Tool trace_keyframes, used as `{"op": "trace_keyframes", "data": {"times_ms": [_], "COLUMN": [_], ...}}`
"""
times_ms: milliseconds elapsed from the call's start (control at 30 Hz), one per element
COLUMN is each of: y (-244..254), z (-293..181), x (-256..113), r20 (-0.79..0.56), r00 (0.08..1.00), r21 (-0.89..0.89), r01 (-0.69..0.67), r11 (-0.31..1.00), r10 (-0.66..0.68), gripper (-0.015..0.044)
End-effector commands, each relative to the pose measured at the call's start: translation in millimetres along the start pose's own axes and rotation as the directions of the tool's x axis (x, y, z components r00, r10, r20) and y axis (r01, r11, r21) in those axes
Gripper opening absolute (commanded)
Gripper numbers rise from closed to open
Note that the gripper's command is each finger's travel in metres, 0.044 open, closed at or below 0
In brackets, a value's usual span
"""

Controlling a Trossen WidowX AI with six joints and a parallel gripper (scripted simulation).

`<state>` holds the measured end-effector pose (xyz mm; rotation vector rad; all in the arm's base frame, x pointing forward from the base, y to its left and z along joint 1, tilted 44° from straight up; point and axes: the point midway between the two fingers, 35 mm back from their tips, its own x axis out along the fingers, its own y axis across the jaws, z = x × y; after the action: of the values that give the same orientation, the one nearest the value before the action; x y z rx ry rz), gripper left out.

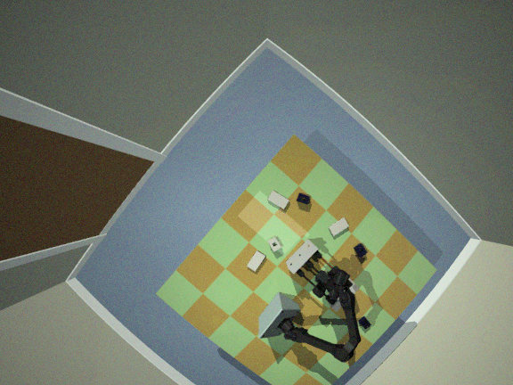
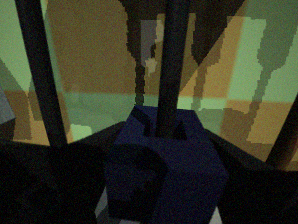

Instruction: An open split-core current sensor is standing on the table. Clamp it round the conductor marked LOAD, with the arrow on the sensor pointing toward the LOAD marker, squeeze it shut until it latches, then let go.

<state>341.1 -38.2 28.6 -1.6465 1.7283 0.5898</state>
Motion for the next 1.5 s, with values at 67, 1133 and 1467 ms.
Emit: {"op": "trace_keyframes", "data": {"times_ms": [67,1133,1467], "y": [0,1,1], "z": [0,-3,-3], "x": [0,-113,-113], "r20": [0.0,0.0,0.0], "r00": [1.0,1.0,1.0], "r21": [0.0,0.001,0.001], "r01": [0.0,0.004,0.004], "r11": [1.0,1.0,1.0], "r10": [0.0,-0.004,-0.004], "gripper": [0.0426,0.044,0.044]}}
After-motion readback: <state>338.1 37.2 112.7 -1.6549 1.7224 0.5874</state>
